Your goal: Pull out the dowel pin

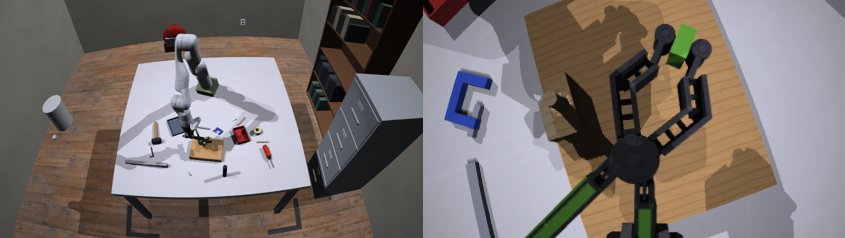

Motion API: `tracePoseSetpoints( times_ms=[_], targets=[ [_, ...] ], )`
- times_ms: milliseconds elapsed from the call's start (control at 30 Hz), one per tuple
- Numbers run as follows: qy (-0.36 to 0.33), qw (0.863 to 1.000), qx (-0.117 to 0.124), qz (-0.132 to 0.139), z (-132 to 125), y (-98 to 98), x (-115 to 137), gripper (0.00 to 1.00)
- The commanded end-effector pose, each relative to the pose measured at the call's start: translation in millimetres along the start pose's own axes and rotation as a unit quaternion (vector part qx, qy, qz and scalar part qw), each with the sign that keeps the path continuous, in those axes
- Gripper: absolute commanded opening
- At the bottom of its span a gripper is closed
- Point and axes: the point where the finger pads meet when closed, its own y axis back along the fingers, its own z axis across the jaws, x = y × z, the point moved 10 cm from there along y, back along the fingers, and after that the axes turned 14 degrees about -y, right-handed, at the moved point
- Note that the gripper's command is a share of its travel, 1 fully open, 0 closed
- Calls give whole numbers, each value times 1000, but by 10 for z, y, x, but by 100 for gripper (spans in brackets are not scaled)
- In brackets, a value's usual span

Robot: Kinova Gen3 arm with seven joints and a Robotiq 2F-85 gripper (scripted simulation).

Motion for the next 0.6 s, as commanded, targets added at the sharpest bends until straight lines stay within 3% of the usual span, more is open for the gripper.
tracePoseSetpoints(
  times_ms=[0,233,567],
  targets=[
    [55,998,-1,-1,52,-8,105,10],
    [120,993,-6,-6,101,-24,244,10],
    [227,974,-15,-18,174,-59,490,10]
  ],
)
